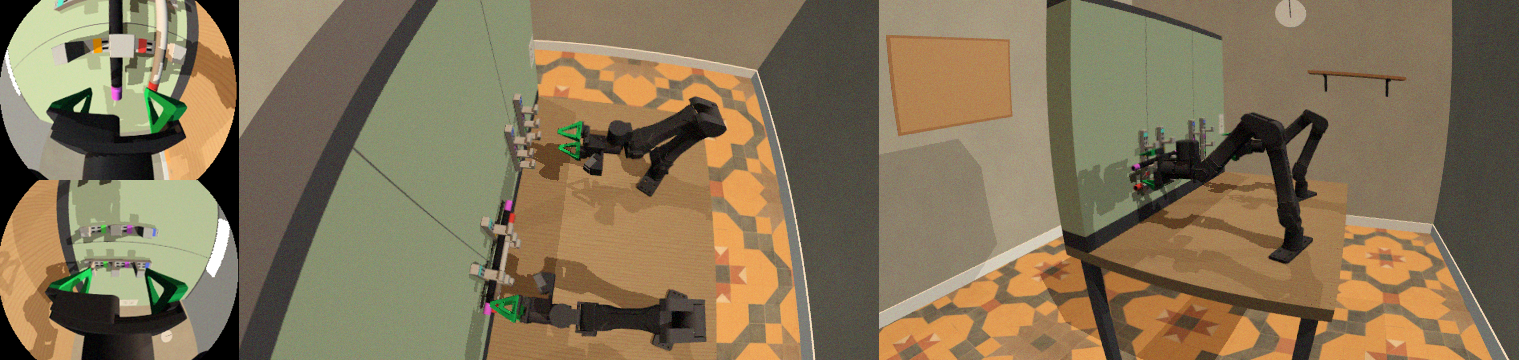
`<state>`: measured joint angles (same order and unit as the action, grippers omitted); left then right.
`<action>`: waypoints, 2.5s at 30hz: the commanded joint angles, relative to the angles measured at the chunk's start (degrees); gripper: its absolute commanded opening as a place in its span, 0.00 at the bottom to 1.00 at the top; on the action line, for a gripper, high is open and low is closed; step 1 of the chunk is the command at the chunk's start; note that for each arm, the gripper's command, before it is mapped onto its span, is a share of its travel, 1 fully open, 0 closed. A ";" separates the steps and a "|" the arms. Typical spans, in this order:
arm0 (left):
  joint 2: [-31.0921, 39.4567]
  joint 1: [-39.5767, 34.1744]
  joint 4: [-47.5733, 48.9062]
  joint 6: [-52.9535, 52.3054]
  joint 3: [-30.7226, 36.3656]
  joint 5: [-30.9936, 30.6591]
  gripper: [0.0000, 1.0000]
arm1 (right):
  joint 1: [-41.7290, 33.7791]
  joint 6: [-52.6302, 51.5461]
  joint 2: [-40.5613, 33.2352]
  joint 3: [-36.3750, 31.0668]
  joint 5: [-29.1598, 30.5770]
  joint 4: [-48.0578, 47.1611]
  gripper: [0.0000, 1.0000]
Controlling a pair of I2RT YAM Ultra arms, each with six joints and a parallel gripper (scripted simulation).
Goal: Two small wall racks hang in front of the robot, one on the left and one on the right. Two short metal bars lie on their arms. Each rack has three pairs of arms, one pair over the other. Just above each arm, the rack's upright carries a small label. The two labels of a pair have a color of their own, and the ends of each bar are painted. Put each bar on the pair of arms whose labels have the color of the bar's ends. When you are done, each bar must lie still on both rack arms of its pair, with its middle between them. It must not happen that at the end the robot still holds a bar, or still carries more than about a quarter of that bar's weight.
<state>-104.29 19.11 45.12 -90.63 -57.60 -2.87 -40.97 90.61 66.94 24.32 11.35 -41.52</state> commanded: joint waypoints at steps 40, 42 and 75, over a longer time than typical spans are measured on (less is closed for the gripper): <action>-4.07 -1.13 -2.78 0.62 -8.46 1.19 1.00 | 0.55 -0.60 -1.64 -0.26 -0.43 0.26 1.00; -4.03 -1.19 -2.82 0.62 -8.46 1.25 1.00 | 0.55 -0.60 -1.64 -0.26 -0.43 0.26 1.00; -3.20 -1.17 -3.88 0.62 -8.70 1.22 1.00 | 0.55 -0.60 -1.64 -0.26 -0.43 0.26 1.00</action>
<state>-108.68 18.33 41.76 -90.63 -64.14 -1.98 -40.97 90.61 66.94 24.32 11.35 -41.52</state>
